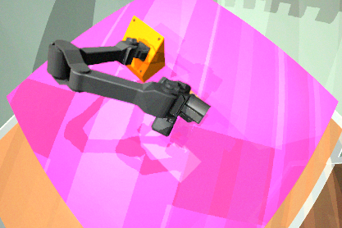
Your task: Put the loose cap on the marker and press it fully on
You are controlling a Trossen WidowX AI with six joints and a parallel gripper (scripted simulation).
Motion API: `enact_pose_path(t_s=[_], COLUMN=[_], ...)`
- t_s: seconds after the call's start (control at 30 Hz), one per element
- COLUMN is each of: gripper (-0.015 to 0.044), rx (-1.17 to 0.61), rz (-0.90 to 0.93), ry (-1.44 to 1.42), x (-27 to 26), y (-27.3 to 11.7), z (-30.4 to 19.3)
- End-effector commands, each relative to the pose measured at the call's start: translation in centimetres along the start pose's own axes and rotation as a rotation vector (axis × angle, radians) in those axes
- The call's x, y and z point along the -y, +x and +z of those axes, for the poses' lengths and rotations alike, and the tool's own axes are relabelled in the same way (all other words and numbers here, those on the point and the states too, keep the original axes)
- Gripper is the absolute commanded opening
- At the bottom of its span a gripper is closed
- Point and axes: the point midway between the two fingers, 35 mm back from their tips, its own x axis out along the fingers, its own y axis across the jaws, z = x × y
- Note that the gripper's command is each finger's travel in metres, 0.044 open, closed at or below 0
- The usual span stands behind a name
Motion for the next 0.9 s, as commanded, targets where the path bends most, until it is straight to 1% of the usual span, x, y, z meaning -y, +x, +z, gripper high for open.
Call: enact_pose_path(t_s=[0.0,0.87], gripper=[0.0000,0.0000], rx=[0.006,0.013], rz=[0.003,0.020], ry=[0.010,0.007], x=[0.1,-7.2], y=[-0.8,-5.0], z=[0.2,3.9])
